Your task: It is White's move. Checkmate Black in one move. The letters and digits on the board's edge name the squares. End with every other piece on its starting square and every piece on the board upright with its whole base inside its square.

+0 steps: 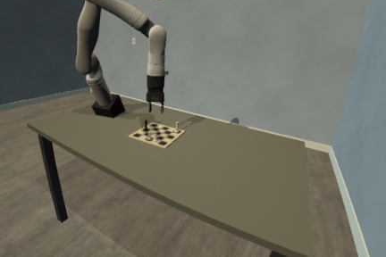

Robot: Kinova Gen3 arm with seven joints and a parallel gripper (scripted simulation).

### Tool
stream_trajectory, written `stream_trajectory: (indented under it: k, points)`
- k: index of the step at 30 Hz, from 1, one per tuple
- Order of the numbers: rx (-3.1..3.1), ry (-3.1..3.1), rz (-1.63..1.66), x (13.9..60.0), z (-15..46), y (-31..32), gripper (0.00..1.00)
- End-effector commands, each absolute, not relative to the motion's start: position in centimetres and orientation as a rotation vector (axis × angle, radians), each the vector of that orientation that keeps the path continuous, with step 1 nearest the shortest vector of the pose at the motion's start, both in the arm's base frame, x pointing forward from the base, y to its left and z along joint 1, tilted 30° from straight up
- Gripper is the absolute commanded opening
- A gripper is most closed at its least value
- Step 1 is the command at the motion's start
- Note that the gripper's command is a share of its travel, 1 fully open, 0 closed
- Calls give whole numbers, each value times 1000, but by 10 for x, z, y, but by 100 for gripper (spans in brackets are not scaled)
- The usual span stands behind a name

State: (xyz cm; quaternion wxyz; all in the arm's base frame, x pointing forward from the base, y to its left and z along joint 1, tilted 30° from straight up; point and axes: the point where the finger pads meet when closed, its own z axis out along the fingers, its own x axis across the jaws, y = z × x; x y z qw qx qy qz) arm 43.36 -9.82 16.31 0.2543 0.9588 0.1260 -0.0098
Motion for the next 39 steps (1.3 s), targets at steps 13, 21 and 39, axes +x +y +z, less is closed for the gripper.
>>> stream_trajectory:
  k: [13,21,39]
  points:
    - [2604,345,-22,434,164,-97,100]
    - [2606,327,-19,434,163,-97,100]
    - [2637,-79,71,434,150,-95,100]
